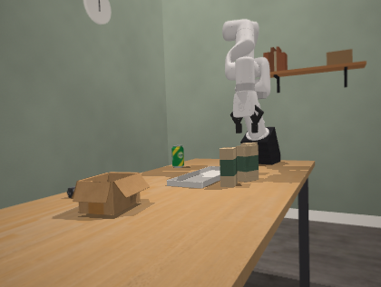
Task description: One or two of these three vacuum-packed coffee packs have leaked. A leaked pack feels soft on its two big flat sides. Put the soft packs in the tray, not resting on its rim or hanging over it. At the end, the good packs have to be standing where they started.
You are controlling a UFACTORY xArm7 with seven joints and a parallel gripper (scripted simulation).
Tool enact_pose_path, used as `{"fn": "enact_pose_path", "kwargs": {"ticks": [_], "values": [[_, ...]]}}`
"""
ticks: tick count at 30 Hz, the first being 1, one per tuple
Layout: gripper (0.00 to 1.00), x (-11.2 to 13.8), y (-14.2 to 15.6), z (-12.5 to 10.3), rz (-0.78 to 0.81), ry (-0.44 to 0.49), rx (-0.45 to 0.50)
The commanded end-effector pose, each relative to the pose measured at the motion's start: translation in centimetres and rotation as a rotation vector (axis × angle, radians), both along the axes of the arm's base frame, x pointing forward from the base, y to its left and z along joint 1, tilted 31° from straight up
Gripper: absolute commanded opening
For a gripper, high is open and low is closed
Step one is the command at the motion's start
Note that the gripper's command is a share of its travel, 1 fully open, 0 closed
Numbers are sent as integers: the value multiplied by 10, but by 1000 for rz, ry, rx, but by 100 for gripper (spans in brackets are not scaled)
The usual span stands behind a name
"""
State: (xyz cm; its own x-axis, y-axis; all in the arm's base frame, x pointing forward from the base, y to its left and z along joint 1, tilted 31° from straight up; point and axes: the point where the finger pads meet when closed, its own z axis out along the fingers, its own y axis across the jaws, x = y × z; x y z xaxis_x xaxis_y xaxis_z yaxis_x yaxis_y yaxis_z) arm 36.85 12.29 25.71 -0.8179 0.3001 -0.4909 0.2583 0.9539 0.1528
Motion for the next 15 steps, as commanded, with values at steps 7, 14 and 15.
{"fn": "enact_pose_path", "kwargs": {"ticks": [7, 14, 15], "values": [[87, 10, 3, 1, -13, 2, -3], [87, 25, 3, -21, -13, 7, 0], [87, 26, 3, -24, -13, 7, 0]]}}
